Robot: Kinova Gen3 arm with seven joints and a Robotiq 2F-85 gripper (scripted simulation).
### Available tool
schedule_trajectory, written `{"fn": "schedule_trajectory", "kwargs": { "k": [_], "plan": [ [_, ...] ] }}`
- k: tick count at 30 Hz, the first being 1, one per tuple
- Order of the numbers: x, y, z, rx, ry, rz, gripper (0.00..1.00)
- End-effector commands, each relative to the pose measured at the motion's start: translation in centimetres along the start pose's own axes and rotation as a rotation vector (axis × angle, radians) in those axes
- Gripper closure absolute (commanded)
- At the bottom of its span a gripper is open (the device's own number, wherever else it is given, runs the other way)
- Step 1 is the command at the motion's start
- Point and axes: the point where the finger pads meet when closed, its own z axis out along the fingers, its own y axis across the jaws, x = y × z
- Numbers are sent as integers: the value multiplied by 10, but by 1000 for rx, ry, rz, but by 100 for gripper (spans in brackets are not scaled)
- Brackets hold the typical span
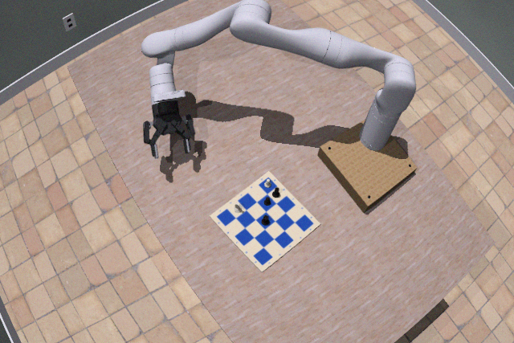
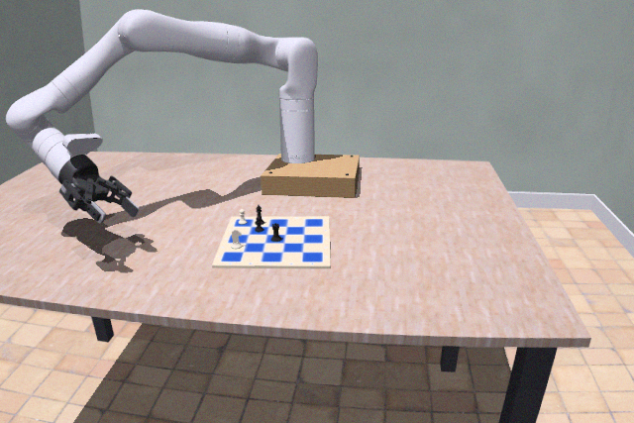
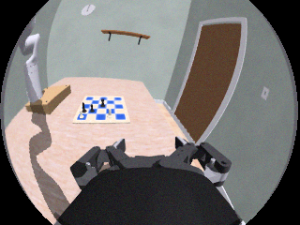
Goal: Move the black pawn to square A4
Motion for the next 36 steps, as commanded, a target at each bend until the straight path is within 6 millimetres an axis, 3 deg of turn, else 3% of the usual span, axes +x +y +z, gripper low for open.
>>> {"fn": "schedule_trajectory", "kwargs": {
  "k": [1,17,36],
  "plan": [
    [1,-5,16,50,0,-12,0],
    [-16,-66,34,350,-69,-19,0],
    [-22,-81,34,430,-93,-16,0]
  ]
}}
